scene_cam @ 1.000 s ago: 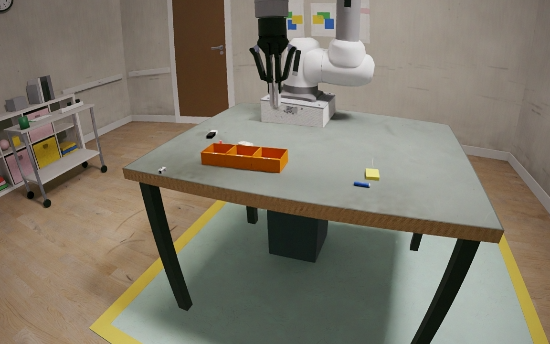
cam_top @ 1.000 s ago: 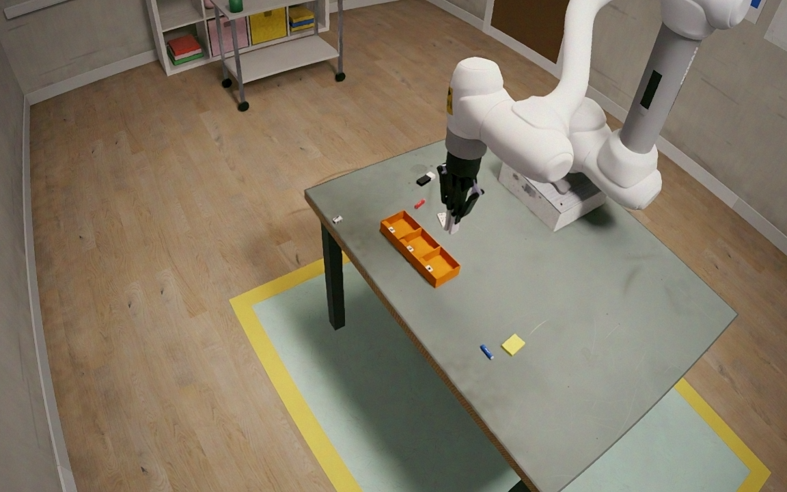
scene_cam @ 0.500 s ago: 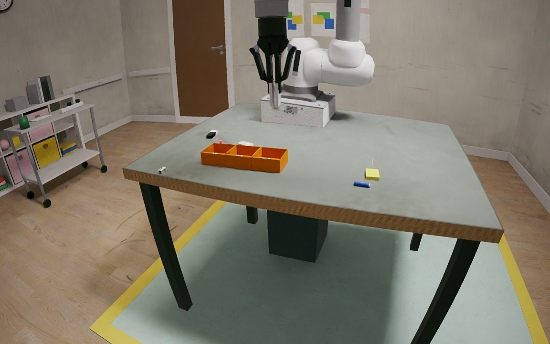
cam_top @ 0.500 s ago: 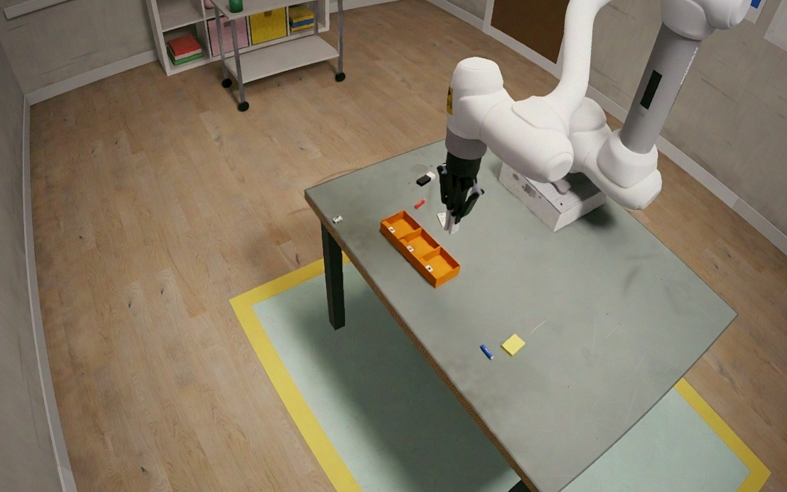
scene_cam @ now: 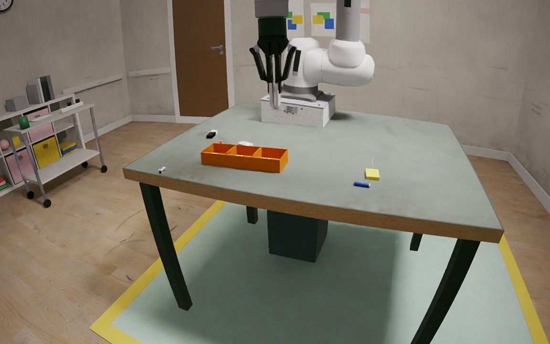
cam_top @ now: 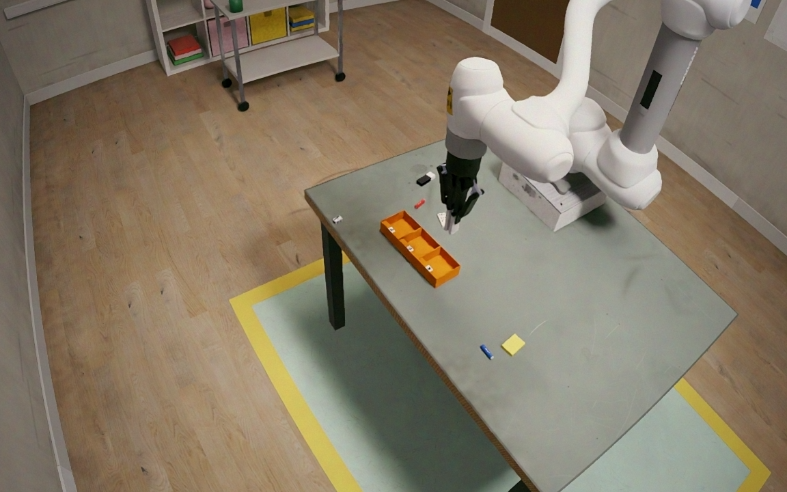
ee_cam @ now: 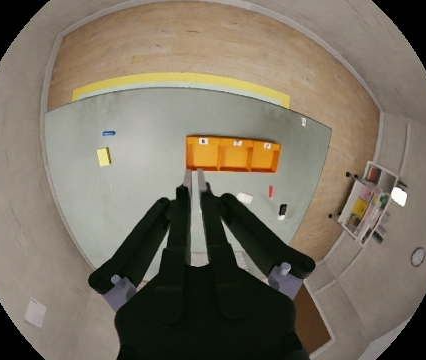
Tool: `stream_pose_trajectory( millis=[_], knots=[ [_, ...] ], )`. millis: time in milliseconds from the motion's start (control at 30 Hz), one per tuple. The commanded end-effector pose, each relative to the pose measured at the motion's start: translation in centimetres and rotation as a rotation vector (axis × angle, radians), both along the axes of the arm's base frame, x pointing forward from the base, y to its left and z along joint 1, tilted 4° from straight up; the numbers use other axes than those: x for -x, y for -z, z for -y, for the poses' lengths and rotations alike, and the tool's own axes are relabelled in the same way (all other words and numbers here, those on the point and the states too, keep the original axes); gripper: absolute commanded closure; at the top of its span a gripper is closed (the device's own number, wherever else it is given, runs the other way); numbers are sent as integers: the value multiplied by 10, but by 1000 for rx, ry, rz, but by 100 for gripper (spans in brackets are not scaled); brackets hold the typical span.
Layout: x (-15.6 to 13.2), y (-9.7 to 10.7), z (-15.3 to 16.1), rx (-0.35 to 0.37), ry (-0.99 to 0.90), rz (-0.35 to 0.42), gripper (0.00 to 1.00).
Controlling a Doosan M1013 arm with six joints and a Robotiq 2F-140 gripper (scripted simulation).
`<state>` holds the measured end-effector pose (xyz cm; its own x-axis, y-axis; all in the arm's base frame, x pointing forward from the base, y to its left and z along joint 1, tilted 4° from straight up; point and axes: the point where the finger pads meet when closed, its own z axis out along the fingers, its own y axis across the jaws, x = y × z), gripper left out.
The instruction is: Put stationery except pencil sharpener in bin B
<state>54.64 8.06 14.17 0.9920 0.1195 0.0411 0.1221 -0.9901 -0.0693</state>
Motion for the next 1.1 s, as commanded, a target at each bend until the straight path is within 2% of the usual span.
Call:
stream_pose_trajectory(
  millis=[0, 333, 367, 767, 833, 1067],
  knots=[
    [0, -4, 5, 6, 5, 1, 85],
    [0, -4, 5, 6, 5, 1, 85],
    [1, -1, -3, 7, -12, 2, 60],
    [6, 30, -98, 7, -12, 2, 60],
    [6, 30, -98, 7, -12, 2, 60],
    [9, 49, -153, 7, -12, 2, 60]
  ],
)
